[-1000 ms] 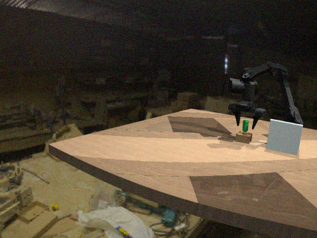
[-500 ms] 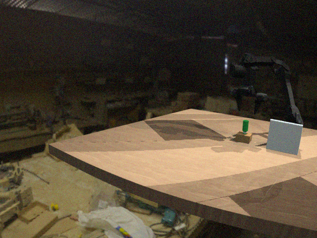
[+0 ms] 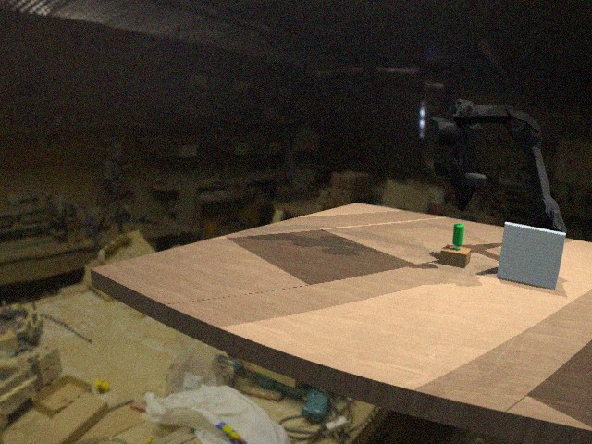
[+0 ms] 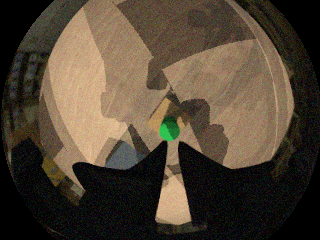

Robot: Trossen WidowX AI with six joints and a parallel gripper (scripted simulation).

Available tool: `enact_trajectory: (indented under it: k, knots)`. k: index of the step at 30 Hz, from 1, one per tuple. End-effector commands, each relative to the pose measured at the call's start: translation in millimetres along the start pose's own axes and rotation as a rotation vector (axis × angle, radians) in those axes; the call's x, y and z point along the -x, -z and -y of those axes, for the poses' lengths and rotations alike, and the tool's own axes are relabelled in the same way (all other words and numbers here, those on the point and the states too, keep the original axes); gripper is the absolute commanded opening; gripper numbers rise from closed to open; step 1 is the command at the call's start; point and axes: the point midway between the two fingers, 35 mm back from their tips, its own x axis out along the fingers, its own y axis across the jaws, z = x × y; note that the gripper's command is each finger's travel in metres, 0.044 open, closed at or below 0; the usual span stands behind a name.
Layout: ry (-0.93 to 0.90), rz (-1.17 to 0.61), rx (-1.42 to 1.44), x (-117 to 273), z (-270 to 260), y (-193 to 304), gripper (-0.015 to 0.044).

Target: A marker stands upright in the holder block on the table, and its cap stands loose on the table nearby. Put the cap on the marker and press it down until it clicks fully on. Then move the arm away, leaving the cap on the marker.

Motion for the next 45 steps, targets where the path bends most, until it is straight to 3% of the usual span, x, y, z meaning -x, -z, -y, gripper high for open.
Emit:
enact_trajectory:
  k: [1,19,45]
  knots:
    - [0.001,-0.007,-0.564,-6,-1,0,0.0000]
    - [0.001,-0.007,-0.564,-8,-1,0,0.0000]
    - [0.002,-0.006,-0.565,-44,-1,0,0.0000]
